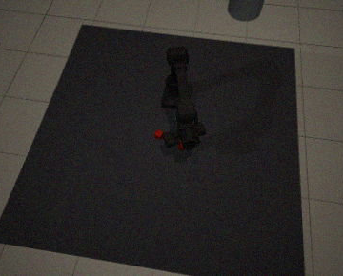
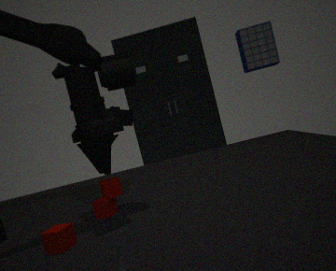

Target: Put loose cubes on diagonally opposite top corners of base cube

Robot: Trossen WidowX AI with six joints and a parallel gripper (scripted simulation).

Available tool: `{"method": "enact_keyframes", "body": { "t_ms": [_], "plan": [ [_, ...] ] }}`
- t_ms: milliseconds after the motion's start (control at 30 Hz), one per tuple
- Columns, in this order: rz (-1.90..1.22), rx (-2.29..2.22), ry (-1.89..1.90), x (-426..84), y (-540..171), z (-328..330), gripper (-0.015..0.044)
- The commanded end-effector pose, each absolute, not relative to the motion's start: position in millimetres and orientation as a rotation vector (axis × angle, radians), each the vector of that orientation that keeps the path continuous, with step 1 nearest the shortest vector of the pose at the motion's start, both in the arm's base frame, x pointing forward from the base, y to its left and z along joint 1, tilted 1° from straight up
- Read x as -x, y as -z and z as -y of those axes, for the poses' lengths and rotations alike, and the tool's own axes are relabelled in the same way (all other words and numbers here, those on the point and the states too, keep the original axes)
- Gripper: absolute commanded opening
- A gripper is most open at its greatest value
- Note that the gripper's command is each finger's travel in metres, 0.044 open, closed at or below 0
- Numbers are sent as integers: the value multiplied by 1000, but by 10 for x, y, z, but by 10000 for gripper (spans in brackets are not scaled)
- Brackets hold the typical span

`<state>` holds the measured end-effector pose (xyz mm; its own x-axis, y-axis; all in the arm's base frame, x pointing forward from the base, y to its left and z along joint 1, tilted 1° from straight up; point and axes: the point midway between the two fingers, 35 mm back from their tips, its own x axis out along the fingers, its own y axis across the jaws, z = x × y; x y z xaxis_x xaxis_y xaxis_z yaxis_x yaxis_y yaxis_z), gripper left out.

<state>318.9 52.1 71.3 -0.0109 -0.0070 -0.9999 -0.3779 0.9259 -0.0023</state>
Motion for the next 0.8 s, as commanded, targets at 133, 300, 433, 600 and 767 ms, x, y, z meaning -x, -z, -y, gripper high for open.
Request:
{"method": "enact_keyframes", "body": {
  "t_ms": [133,300,433,600,767],
  "plan": [
    [-1550,308,-300,-3201,-759,-524,205],
    [-1562,233,-216,-3141,-800,-328,265],
    [-1562,94,-58,-3003,-921,14,265],
    [-1560,-95,131,-2793,-1046,357,265],
    [-1549,-297,319,-2554,-1156,629,265]
  ]
}}
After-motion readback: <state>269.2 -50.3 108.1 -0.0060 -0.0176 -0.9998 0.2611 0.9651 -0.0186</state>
